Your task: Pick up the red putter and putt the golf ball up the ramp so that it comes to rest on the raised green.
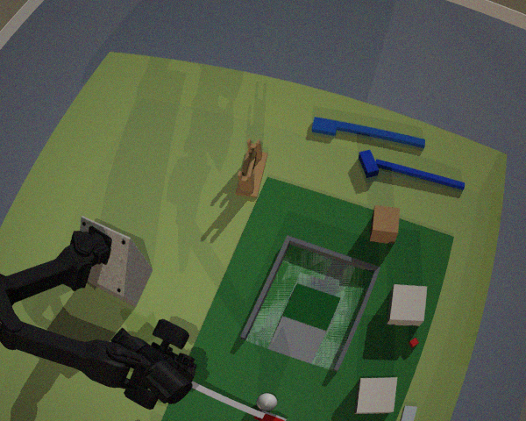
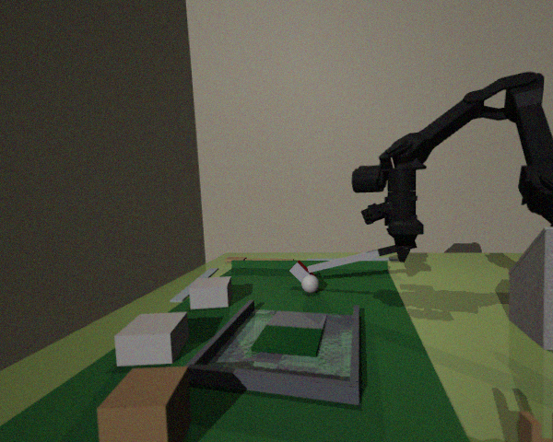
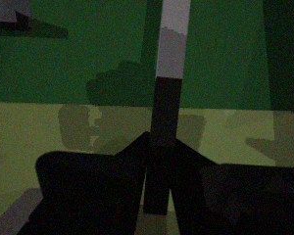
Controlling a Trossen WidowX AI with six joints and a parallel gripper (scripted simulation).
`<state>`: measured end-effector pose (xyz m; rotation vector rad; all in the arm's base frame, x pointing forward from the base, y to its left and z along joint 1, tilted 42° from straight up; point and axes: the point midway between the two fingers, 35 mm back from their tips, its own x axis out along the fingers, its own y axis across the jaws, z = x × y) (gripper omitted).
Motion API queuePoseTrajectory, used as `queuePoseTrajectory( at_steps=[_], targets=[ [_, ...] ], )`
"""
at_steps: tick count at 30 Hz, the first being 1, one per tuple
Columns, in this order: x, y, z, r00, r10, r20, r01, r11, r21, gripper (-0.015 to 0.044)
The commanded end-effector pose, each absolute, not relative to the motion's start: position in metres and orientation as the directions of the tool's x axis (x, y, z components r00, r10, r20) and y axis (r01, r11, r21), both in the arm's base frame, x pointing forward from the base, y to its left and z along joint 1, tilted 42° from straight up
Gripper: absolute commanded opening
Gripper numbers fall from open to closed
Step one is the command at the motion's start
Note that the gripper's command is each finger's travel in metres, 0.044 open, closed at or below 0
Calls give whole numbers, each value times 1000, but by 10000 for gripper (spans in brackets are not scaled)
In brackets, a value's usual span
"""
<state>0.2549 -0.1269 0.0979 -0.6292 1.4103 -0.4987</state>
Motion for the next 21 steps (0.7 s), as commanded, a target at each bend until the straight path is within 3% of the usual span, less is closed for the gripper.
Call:
queuePoseTrajectory(
  at_steps=[1,21],
  targets=[
    [245,-101,72,103,-669,-736,-57,734,-676,0],
    [239,-61,116,102,-668,-737,-57,736,-674,0]
  ],
)
